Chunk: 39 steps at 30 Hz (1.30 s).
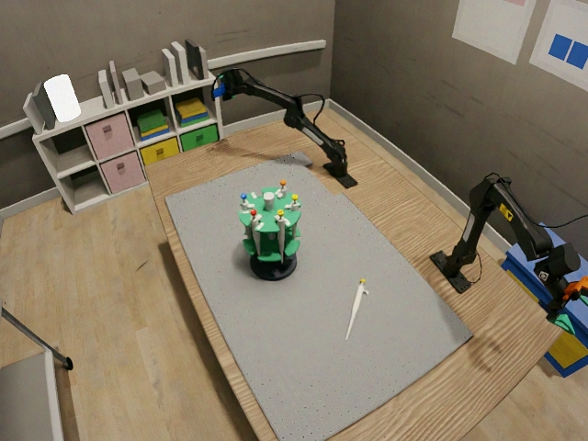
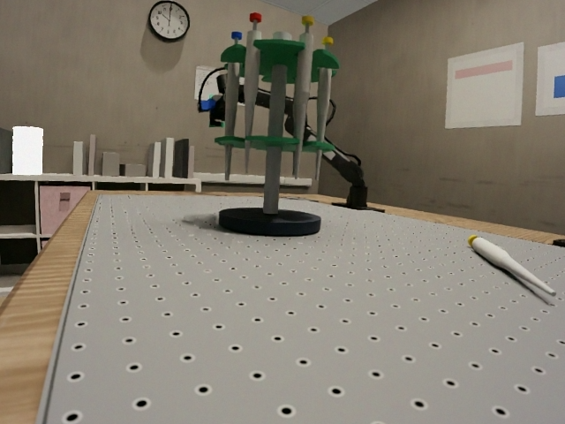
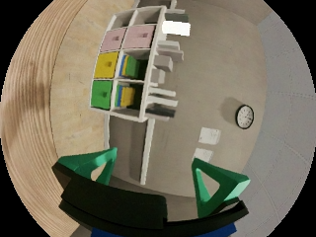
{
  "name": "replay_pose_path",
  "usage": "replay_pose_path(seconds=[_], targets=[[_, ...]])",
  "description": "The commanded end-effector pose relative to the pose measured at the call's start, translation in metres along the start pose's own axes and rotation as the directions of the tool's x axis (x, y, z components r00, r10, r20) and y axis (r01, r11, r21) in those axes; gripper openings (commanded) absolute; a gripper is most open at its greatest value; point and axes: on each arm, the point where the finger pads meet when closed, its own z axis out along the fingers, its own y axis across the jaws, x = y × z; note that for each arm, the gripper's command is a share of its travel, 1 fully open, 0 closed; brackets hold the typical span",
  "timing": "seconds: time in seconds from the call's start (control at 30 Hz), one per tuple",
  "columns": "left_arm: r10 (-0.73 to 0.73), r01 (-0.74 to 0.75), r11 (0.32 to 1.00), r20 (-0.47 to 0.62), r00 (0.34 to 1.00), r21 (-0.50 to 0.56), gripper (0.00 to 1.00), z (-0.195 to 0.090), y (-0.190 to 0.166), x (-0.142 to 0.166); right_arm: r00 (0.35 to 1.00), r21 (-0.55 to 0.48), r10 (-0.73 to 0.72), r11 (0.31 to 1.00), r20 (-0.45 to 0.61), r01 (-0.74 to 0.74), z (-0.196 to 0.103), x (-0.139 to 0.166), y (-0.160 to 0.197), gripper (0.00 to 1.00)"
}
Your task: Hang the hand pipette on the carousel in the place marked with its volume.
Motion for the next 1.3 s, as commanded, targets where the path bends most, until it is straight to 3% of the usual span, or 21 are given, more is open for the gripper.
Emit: replay_pose_path(seconds=[0.0,0.17,0.33,0.4,0.47,0.77,0.9,0.97,1.1,1.27], targets=[[-0.018,0.018,1.000,0.045,0.999,-0.001,1.00,-0.007,0.008,-0.019,1.000,-0.060,-0.013,0.998,-0.017,0.012,-0.004,-0.001,-0.011,1.00],[-0.026,0.032,0.991,-0.050,0.998,0.127,1.00,-0.048,0.014,-0.012,1.000,-0.060,-0.013,0.998,-0.017,0.012,-0.004,-0.001,-0.011,1.00],[-0.017,0.029,0.985,-0.067,0.998,0.171,1.00,-0.069,0.007,-0.007,1.000,-0.060,-0.013,0.998,-0.017,0.012,-0.004,-0.001,-0.011,1.00],[-0.014,0.042,0.976,-0.131,0.991,0.213,1.00,-0.076,0.011,0.003,1.000,-0.060,-0.013,0.998,-0.017,0.012,-0.004,-0.001,-0.011,1.00],[-0.011,0.038,0.972,-0.115,0.993,0.231,1.00,-0.097,0.008,0.003,1.000,-0.060,-0.013,0.998,-0.017,0.012,-0.004,-0.001,-0.011,1.00],[0.003,0.080,0.934,-0.230,0.973,0.347,1.00,-0.158,0.012,0.029,1.000,-0.060,-0.013,0.998,-0.017,0.012,-0.004,-0.001,-0.011,1.00],[-0.005,0.100,0.931,-0.262,0.965,0.352,1.00,-0.166,0.018,0.036,1.000,-0.060,-0.013,0.998,-0.017,0.012,-0.004,-0.001,-0.011,1.00],[0.017,0.120,0.914,-0.332,0.943,0.387,1.00,-0.169,0.012,0.046,1.000,-0.060,-0.013,0.998,-0.017,0.012,-0.004,-0.001,-0.011,1.00],[0.014,0.122,0.902,-0.312,0.950,0.414,1.00,-0.207,0.016,0.054,1.000,-0.060,-0.013,0.998,-0.017,0.012,-0.004,-0.001,-0.011,1.00],[0.012,0.173,0.880,-0.385,0.923,0.443,1.00,-0.236,0.023,0.071,1.000,-0.060,-0.013,0.998,-0.017,0.012,-0.004,-0.001,-0.011,1.00]])
